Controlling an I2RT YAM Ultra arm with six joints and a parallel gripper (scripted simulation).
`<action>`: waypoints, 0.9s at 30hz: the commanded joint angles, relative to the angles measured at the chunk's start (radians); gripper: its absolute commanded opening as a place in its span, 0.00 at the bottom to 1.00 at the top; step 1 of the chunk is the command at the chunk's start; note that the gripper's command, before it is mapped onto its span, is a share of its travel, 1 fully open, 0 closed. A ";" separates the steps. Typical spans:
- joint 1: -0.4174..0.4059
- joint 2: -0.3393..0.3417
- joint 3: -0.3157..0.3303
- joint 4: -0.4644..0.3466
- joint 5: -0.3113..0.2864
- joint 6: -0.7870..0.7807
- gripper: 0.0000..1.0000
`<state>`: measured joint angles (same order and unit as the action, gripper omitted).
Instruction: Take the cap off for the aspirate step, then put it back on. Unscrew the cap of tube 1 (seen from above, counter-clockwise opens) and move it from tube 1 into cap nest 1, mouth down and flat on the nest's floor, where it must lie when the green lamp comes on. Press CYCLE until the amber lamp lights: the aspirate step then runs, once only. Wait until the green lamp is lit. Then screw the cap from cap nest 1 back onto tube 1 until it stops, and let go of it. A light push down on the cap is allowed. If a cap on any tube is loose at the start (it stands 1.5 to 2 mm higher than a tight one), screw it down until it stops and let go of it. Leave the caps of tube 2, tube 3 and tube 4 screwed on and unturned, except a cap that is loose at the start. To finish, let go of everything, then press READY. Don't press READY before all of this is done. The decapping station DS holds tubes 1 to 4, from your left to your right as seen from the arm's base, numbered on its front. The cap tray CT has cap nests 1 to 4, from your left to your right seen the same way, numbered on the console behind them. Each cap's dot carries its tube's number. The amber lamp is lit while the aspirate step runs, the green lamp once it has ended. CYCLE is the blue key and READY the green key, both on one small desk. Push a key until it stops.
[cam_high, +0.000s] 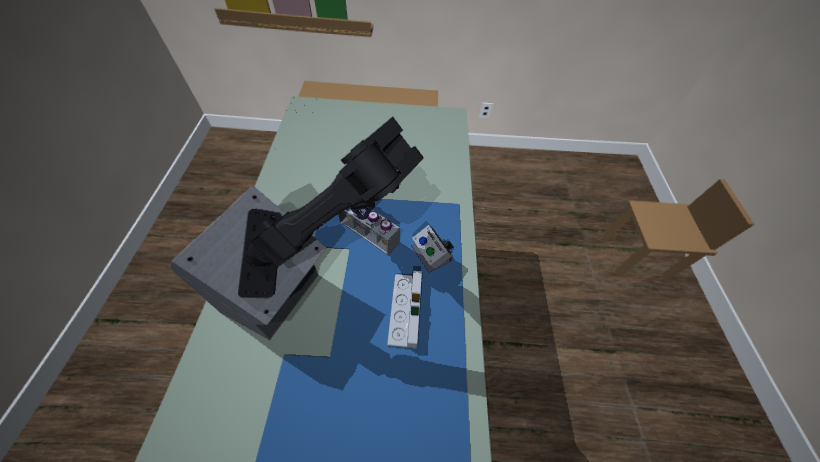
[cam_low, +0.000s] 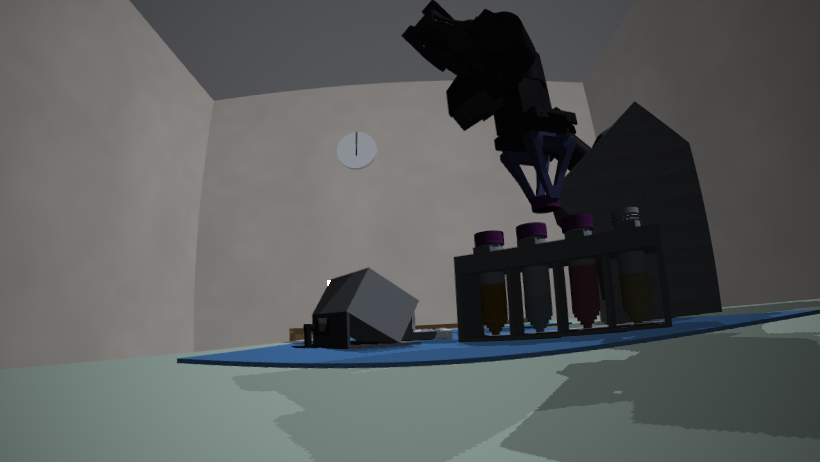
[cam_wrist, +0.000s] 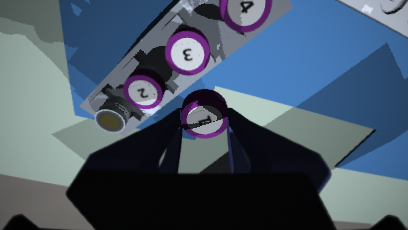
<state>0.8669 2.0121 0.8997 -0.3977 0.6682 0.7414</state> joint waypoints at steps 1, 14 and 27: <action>-0.032 -0.064 -0.027 0.029 -0.003 0.213 0.00; -0.291 -0.320 -0.111 0.047 -0.058 -0.065 0.00; -0.573 -0.477 -0.057 0.000 -0.166 -0.372 0.00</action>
<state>0.3050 1.5494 0.8310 -0.3779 0.5316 0.4503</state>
